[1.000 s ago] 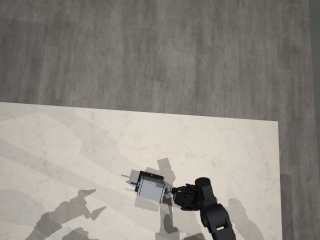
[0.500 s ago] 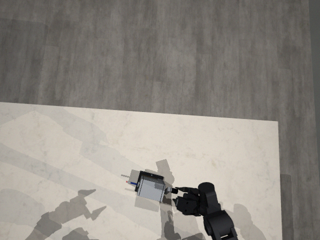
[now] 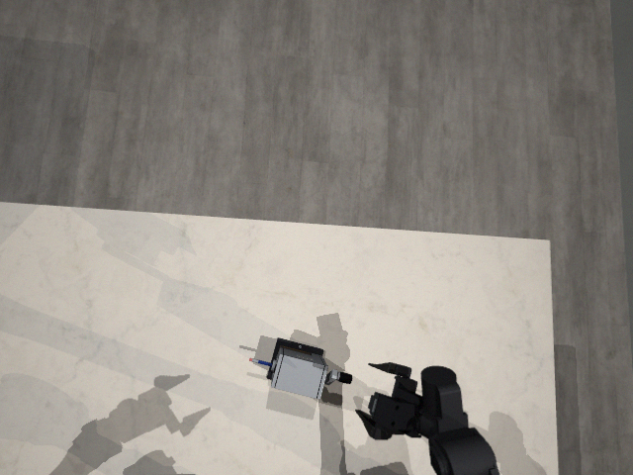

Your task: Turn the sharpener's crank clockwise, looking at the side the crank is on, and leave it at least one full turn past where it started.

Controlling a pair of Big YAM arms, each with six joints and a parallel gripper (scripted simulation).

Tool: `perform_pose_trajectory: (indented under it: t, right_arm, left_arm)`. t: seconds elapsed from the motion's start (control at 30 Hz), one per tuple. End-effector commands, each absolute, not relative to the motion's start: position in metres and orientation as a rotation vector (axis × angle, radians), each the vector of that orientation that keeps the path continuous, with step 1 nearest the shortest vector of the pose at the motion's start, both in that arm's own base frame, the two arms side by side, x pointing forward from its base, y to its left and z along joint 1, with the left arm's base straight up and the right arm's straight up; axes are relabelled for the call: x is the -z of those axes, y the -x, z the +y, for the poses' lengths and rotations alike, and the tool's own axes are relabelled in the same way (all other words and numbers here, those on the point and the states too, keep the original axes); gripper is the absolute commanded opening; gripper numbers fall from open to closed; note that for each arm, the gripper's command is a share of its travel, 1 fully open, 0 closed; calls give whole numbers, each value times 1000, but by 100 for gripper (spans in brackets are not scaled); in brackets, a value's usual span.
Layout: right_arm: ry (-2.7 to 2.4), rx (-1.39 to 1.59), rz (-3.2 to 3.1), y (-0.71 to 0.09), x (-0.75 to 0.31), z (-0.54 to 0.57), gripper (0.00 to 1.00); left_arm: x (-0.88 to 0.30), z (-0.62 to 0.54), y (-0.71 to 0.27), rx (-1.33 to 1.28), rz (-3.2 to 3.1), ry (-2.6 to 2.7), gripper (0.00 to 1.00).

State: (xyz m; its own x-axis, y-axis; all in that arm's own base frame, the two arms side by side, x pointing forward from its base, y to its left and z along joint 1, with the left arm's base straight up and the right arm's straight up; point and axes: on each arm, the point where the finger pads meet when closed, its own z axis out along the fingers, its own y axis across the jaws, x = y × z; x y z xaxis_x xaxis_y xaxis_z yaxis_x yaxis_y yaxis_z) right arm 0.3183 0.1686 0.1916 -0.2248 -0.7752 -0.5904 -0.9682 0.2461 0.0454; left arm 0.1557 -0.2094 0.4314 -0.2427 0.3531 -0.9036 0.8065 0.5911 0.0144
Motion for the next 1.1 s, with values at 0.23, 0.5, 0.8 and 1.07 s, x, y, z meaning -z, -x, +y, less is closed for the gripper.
perform_pose_trajectory:
  t: [0.23, 0.5, 0.8, 1.07]
  right_arm:
    - [998, -468, 2345, -319, -193, 194, 100]
    - [764, -352, 2393, -323, -194, 207, 100]
    - [711, -239, 2396, -322, -187, 209, 100]
    - [708, -240, 2398, -322, -187, 208, 100]
  left_arm:
    - [-446, -210, -157, 595, 1820, -912, 100]
    - [-446, -210, -157, 595, 1820, -912, 100]
    - [-446, -210, -157, 595, 1820, -912, 100]
    - [-446, -210, -157, 595, 1820, -912, 100]
